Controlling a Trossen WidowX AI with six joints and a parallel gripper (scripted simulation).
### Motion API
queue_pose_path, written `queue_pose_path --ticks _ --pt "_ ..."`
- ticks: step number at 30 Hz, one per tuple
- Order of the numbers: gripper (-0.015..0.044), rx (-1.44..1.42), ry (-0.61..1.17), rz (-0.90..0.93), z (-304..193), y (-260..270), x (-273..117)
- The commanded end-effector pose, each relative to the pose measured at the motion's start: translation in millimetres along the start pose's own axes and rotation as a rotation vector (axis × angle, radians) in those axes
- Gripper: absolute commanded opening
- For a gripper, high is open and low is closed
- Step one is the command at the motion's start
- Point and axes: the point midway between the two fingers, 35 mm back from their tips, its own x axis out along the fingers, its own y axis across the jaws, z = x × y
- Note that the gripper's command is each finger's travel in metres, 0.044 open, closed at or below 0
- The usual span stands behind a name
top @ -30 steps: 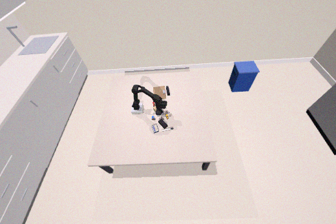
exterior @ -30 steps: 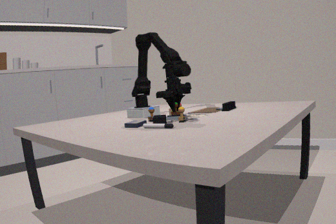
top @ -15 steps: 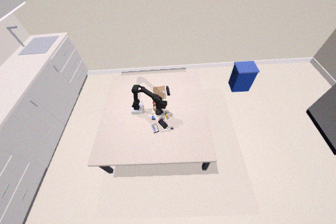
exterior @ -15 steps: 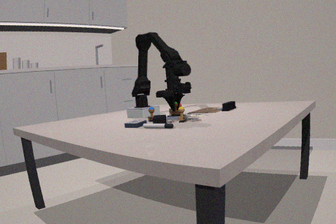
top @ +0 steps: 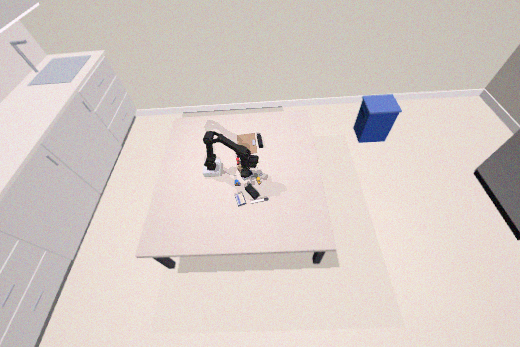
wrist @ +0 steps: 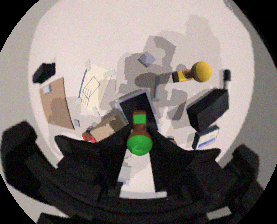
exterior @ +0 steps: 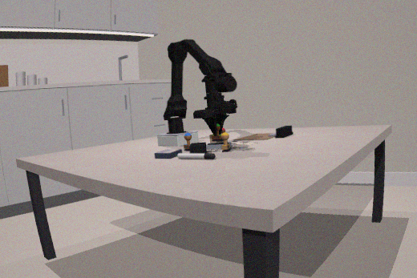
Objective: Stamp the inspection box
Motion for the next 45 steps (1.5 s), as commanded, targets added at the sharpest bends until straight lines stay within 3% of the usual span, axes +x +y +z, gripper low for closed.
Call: queue_pose_path --ticks 1,26,45 --pt "0.0000 0.000 -0.008 -0.003 2 0 -8" --pt "0.0000 0.004 -0.008 -0.003 1 1 -45" --pt "0.0000 0.452 -0.022 0.000 28 51 -45"
